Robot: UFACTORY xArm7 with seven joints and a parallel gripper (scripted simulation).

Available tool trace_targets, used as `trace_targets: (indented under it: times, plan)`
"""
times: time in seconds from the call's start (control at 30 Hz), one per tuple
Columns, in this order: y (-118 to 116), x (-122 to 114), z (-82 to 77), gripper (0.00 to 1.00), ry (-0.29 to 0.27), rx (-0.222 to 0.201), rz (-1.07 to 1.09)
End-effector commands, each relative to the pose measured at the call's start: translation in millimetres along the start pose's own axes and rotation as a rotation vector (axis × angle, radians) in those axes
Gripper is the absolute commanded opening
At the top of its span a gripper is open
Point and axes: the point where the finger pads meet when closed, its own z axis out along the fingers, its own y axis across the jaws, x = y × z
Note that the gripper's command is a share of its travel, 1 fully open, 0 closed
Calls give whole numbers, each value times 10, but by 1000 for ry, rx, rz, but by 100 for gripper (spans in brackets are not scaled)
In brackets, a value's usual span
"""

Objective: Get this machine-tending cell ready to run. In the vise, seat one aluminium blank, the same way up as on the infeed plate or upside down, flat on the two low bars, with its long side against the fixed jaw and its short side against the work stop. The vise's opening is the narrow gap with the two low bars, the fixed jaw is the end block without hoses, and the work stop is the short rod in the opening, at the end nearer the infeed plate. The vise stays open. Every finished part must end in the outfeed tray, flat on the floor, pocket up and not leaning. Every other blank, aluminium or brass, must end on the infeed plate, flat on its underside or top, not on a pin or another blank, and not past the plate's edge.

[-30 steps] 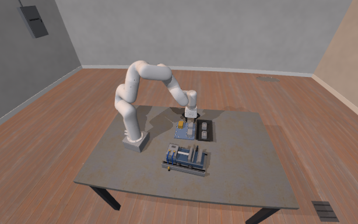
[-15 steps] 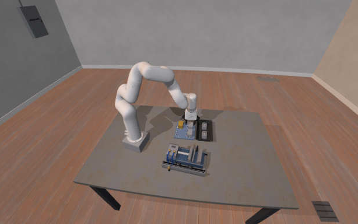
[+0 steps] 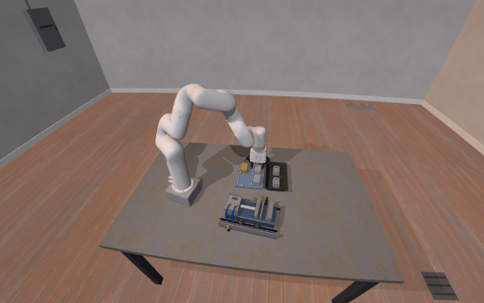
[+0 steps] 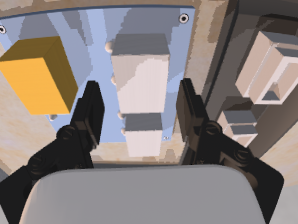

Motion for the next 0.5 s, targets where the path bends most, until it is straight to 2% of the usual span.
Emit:
trace_targets:
  times: [0.0, 0.47]
  plan:
    - [15, 8, -14, 69, 2, -3, 0]
    - [29, 16, -14, 69, 2, -3, 0]
